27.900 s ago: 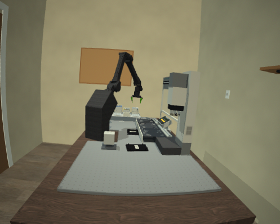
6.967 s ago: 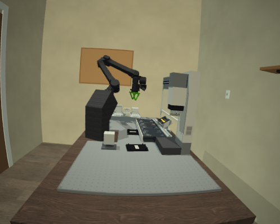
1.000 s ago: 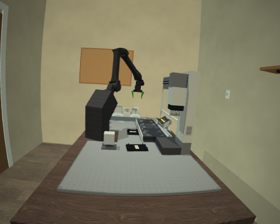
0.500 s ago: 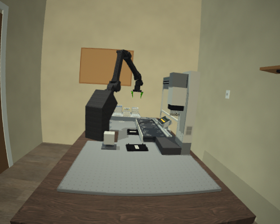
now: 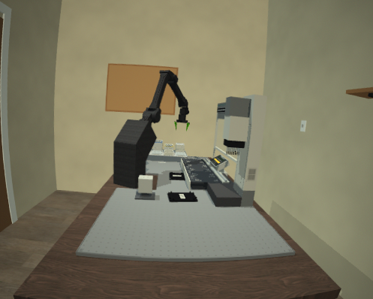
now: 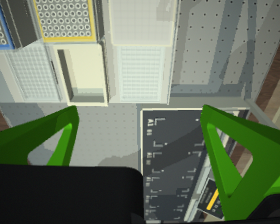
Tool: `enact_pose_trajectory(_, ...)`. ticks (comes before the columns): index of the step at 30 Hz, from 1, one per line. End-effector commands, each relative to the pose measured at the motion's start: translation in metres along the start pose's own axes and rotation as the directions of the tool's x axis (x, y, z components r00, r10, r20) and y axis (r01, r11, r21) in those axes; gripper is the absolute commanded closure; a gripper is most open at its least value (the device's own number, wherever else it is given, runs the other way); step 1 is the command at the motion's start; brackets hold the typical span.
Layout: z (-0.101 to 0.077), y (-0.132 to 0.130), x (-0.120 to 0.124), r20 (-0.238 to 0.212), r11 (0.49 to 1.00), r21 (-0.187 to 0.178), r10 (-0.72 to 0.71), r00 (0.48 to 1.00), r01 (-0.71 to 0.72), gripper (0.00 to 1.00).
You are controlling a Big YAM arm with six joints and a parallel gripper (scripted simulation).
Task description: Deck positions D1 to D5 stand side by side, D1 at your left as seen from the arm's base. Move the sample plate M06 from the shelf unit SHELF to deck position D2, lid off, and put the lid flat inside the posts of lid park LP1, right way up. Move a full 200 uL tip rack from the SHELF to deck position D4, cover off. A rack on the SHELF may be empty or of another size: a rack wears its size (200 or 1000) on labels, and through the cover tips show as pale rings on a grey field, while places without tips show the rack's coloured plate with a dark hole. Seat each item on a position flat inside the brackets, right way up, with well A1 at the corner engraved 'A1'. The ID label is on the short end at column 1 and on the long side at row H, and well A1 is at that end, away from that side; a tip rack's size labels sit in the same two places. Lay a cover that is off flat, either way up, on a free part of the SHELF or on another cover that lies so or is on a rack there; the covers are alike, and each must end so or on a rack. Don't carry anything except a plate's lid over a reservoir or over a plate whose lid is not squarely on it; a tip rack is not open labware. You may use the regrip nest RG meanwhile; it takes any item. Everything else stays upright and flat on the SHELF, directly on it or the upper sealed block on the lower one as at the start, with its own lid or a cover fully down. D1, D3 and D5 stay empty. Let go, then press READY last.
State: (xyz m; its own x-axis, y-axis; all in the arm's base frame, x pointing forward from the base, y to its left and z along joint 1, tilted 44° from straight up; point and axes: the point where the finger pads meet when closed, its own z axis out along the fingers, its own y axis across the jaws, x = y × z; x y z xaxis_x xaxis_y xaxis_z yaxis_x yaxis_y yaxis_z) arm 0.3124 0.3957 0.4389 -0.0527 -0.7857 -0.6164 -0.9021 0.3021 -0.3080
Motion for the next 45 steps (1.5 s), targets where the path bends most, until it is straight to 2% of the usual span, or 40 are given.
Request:
enact_pose_trajectory(1, -0.025, -0.007, -0.033, 0.050, 1.000, 0.017, 0.015, 0.999, -0.016, 0.00)
enact_pose_trajectory(13, -0.027, -0.005, -0.092, 0.053, 1.000, 0.015, 0.017, 0.998, -0.018, 0.00)
enact_pose_trajectory(15, -0.027, -0.005, -0.092, 0.053, 1.000, 0.015, 0.017, 0.998, -0.018, 0.00)
enact_pose_trajectory(16, -0.035, -0.010, -0.095, 0.062, 0.999, 0.025, 0.024, 0.998, -0.025, 0.00)
enact_pose_trajectory(17, -0.060, -0.016, -0.095, 0.095, 0.998, 0.043, 0.030, 0.995, -0.034, 0.00)
enact_pose_trajectory(20, -0.060, -0.016, -0.095, 0.096, 0.999, 0.042, 0.029, 0.995, -0.034, 0.00)
enact_pose_trajectory(22, -0.041, -0.014, -0.094, 0.069, 0.999, 0.031, 0.028, 0.997, -0.031, 0.00)
enact_pose_trajectory(23, -0.038, -0.014, -0.094, 0.065, 0.999, 0.029, 0.028, 0.998, -0.030, 0.00)
enact_pose_trajectory(24, -0.037, 0.006, -0.081, 0.049, 1.000, 0.013, 0.017, 0.999, -0.018, 0.00)
enact_pose_trajectory(26, -0.037, 0.013, -0.086, 0.069, 1.000, 0.020, 0.019, 0.997, -0.020, 0.00)
enact_pose_trajectory(30, -0.037, 0.033, -0.086, 0.069, 1.000, 0.017, 0.020, 0.997, -0.022, 0.00)
enact_pose_trajectory(32, -0.037, 0.033, -0.086, 0.069, 1.000, 0.017, 0.020, 0.997, -0.022, 0.00)
enact_pose_trajectory(45, -0.035, 0.098, -0.085, 0.069, 1.000, 0.009, 0.025, 0.997, -0.026, 0.00)
